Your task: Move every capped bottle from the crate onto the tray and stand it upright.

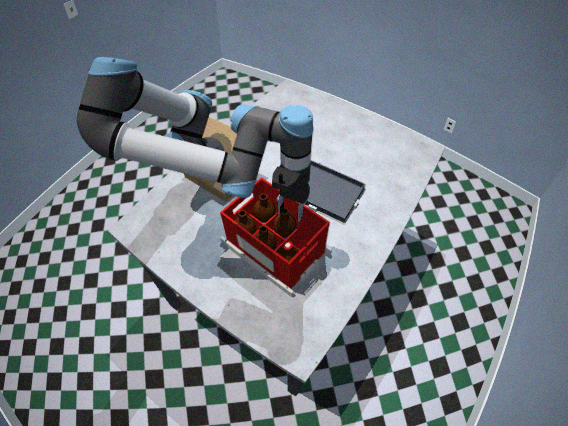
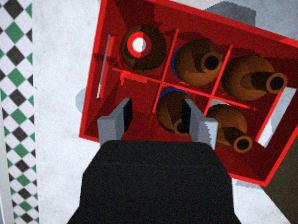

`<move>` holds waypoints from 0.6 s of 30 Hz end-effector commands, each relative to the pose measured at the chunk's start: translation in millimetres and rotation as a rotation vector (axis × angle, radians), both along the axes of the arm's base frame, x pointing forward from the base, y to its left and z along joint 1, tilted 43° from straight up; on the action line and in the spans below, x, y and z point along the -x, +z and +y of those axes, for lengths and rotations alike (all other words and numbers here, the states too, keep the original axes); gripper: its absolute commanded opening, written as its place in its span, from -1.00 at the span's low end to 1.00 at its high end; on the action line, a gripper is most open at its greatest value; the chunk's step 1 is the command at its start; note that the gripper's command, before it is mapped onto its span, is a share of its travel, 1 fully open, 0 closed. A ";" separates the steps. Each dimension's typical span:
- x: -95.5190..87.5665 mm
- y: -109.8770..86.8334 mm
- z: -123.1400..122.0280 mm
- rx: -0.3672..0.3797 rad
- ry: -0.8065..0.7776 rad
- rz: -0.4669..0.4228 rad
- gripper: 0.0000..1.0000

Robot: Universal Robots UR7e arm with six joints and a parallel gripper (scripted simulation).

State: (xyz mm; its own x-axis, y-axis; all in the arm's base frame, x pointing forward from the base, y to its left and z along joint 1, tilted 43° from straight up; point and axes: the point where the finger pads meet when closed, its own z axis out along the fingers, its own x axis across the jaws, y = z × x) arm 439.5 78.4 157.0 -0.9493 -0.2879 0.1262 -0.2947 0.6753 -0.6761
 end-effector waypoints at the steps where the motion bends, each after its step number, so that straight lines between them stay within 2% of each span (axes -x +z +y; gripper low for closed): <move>1: -12.6 10.0 -10.8 0.005 0.057 0.049 1.00; 4: -7.8 6.8 -7.1 0.005 0.034 0.031 1.00; 18: -34.7 31.6 -36.0 0.023 0.166 0.151 1.00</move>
